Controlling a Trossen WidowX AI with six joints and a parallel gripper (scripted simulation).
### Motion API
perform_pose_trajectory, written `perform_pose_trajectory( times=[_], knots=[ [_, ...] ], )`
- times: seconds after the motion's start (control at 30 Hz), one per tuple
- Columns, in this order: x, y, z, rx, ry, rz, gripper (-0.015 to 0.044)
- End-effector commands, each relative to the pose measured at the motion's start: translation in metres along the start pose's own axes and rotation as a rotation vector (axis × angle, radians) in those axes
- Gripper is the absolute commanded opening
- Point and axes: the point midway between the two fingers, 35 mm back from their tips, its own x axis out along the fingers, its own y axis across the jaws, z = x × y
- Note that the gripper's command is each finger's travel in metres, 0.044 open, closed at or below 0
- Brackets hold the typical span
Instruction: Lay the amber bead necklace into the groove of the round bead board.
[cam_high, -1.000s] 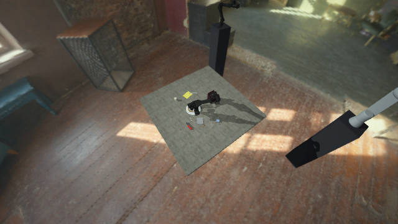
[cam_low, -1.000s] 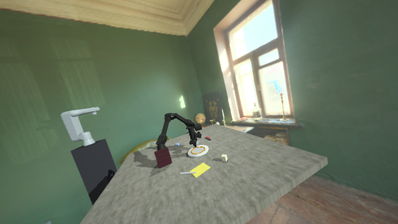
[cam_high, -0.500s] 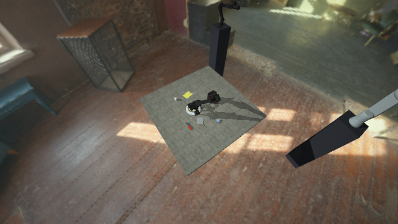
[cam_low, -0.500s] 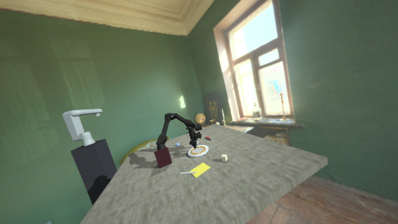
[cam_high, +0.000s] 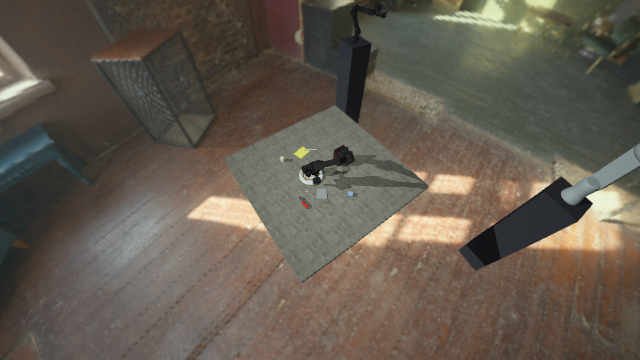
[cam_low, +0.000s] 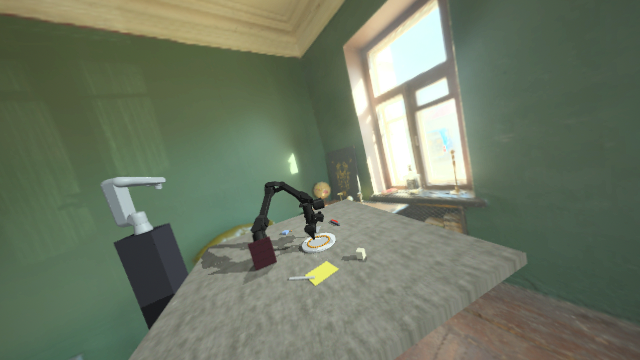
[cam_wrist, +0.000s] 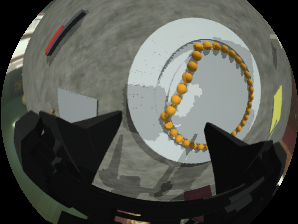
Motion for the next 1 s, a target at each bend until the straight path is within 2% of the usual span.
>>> perform_pose_trajectory(
  times=[0.0,0.23,0.63,0.97],
  knots=[
    [-0.001,0.001,0.0,-0.005,0.001,0.004,0.044],
    [-0.001,0.001,0.0,-0.005,0.001,0.004,0.044],
    [-0.032,-0.02,0.067,0.233,-0.003,0.002,0.0125],
    [-0.017,-0.02,0.068,0.237,-0.002,0.003,0.012]
  ],
)
